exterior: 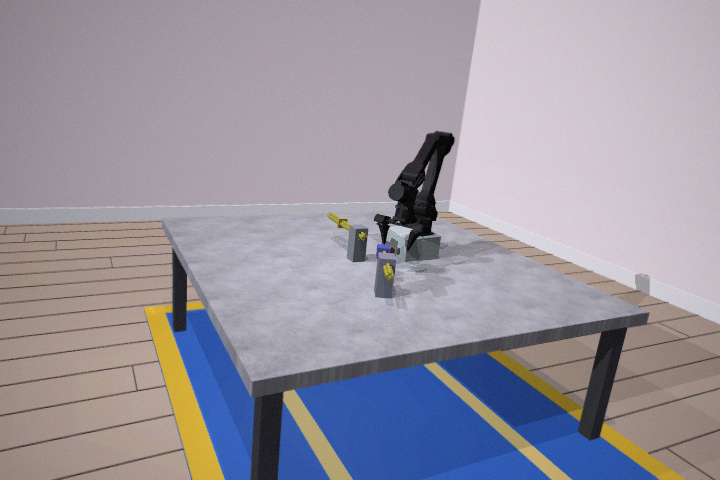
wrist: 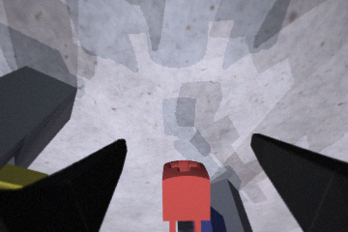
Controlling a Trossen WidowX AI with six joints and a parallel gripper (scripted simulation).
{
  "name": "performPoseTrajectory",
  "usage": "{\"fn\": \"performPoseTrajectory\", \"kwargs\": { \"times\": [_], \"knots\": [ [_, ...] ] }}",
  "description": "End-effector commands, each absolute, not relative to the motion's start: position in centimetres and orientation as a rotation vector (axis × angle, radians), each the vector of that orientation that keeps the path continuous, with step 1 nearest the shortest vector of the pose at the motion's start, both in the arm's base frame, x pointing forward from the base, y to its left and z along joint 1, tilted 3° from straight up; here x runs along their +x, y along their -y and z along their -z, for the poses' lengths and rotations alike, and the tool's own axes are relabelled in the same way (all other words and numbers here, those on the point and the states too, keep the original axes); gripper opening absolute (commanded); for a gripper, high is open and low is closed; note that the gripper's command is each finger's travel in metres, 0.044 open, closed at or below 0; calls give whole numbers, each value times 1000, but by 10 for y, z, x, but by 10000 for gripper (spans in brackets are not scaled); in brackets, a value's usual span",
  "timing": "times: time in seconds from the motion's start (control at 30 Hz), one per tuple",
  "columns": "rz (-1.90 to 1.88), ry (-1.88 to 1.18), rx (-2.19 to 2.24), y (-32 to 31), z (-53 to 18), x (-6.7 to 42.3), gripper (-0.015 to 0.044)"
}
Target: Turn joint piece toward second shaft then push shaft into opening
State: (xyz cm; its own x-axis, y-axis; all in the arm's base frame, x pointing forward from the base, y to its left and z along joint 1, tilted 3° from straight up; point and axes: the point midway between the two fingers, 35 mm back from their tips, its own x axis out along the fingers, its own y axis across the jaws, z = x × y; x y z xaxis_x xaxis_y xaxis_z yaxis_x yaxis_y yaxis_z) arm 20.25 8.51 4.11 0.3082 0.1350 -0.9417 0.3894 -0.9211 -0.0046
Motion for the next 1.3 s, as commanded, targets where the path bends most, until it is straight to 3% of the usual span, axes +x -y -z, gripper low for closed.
{"fn": "performPoseTrajectory", "kwargs": {
  "times": [0.0,0.77,1.27],
  "knots": [
    [1667,-473,2346,-84,-29,201,440],
    [1660,-472,2352,-110,-35,264,440],
    [1660,-472,2353,-113,-19,271,440]
  ]
}}
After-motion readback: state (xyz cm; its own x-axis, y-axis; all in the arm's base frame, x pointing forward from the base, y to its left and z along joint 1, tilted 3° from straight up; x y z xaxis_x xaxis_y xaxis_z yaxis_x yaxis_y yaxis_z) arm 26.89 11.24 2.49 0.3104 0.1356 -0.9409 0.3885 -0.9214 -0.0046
